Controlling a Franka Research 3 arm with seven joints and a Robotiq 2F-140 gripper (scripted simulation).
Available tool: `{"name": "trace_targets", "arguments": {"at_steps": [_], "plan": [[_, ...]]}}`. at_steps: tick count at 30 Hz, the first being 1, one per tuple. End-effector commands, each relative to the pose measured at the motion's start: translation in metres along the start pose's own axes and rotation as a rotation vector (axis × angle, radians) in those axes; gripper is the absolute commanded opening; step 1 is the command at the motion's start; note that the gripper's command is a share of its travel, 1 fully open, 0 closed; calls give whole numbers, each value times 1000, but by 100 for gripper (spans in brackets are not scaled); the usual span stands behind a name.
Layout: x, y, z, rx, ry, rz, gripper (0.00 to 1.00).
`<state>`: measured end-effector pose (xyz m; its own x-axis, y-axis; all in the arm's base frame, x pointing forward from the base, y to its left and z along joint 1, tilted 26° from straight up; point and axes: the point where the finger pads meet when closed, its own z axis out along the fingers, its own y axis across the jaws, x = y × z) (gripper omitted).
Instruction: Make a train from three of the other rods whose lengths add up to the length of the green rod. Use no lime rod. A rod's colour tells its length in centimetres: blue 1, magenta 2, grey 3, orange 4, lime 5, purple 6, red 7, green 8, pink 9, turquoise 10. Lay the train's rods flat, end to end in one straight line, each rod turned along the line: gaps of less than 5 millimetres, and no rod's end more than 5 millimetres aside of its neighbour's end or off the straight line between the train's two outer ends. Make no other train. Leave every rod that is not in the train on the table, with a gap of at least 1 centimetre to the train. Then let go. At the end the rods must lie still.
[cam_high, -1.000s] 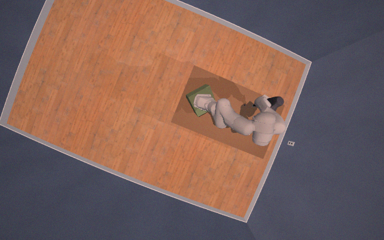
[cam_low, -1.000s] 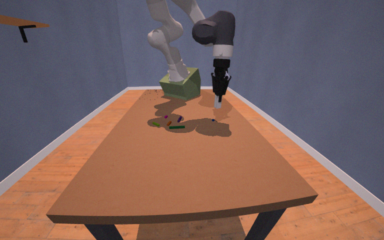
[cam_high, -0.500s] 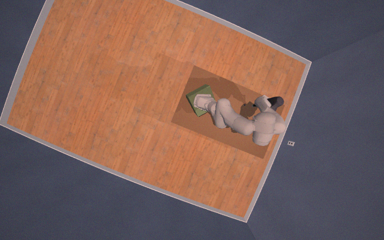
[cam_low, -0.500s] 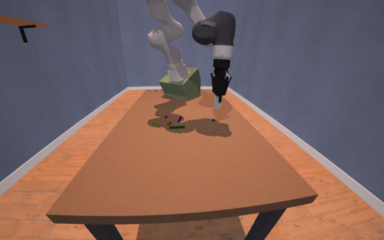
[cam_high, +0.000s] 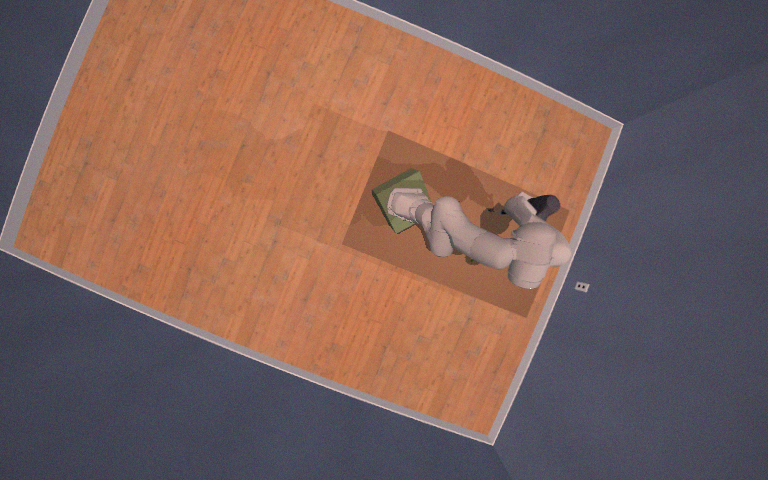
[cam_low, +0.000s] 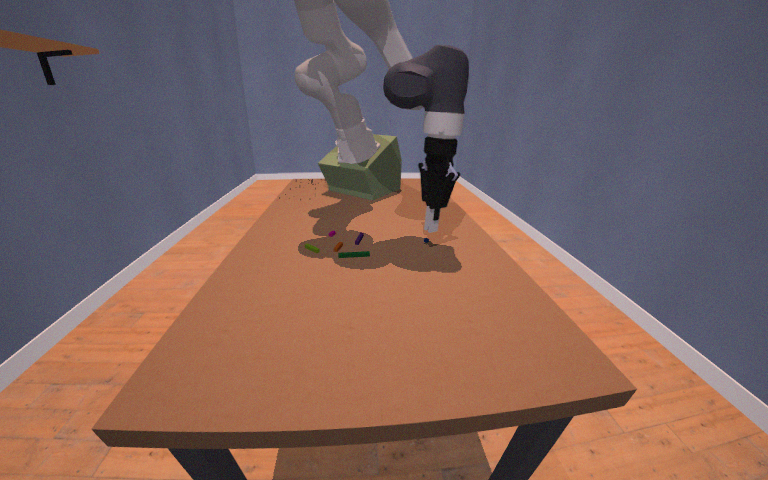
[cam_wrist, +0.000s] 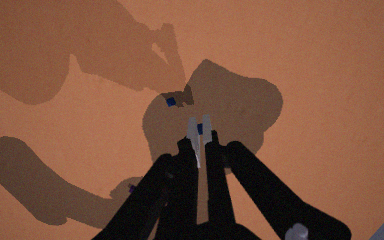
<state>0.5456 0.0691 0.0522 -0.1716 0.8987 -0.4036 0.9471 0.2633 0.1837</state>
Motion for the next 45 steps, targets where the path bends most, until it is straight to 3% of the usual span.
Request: {"name": "trace_targets", "arguments": {"at_steps": [1, 7, 14, 45], "plan": [[1, 5, 15, -15, 5, 17, 3], [1, 5, 36, -15, 5, 17, 3], [1, 5, 44, -15, 5, 17, 3], [1, 5, 45, -15, 5, 17, 3]]}}
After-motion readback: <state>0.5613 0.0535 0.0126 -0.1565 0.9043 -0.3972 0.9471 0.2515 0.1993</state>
